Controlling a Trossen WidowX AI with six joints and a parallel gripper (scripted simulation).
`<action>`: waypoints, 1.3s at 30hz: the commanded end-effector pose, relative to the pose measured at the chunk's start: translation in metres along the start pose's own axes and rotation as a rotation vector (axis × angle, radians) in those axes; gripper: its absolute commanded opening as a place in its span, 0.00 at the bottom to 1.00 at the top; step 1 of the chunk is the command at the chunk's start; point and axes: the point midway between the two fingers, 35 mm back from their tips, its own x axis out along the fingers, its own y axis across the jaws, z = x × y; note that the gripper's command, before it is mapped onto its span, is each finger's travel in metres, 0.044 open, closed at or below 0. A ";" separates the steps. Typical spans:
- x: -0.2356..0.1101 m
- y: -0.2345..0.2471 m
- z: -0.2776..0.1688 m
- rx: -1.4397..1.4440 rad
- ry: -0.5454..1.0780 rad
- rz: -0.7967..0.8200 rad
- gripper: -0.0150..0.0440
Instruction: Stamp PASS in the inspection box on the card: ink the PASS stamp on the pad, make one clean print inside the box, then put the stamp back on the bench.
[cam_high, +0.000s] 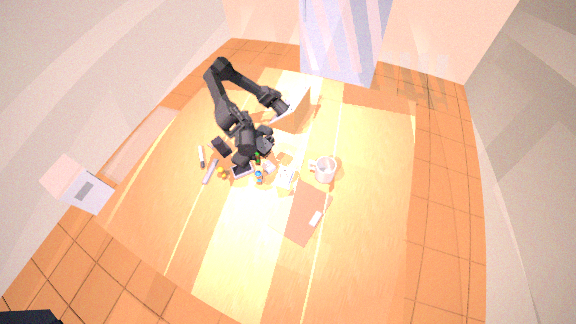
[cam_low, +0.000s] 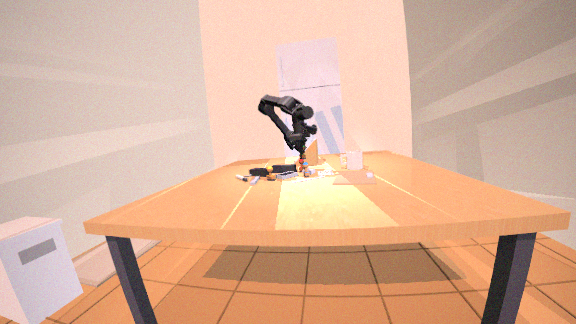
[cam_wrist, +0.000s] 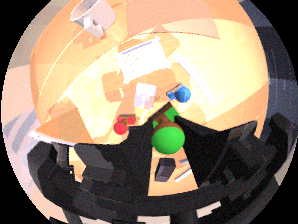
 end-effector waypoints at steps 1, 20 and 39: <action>-0.001 -0.002 -0.023 -0.001 0.005 -0.002 0.25; 0.000 0.011 -0.131 0.005 0.030 -0.001 0.25; 0.020 0.014 -0.144 0.006 0.033 0.000 0.25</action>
